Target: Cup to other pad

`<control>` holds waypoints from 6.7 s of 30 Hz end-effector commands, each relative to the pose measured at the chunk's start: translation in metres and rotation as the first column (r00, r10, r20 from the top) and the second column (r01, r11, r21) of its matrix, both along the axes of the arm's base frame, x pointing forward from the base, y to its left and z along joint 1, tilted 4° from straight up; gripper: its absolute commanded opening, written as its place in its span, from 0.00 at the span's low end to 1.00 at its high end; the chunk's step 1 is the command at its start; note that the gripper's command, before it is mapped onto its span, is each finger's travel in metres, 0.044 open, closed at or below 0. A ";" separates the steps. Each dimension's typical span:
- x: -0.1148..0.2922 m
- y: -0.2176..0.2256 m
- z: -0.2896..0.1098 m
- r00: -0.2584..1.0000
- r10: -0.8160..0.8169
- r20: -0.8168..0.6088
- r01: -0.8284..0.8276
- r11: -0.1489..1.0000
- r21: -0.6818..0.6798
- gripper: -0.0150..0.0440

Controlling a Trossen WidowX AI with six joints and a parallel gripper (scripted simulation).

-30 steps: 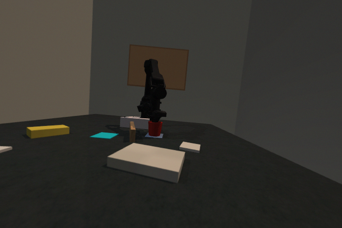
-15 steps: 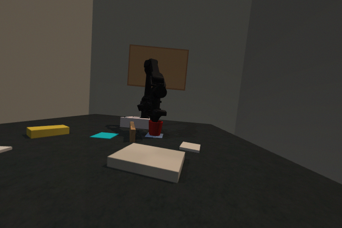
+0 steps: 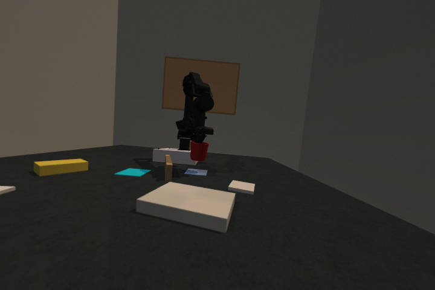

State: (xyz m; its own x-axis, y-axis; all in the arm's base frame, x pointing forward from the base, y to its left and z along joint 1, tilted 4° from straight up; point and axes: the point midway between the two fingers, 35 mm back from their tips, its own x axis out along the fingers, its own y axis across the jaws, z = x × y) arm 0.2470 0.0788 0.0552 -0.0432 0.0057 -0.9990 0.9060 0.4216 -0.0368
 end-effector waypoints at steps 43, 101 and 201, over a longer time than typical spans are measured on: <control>0.011 -0.030 0.024 1.000 -0.001 0.004 0.001 1.000 -0.005 0.25; 0.039 -0.150 0.029 1.000 -0.002 0.007 0.002 1.000 -0.019 0.25; 0.050 -0.230 -0.044 1.000 -0.005 0.014 0.006 1.000 -0.027 0.34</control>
State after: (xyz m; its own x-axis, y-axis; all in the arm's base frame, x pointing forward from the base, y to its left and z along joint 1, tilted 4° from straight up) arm 0.2968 -0.1508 0.0108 -0.0300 -0.0204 -0.9993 0.9089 0.4155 -0.0358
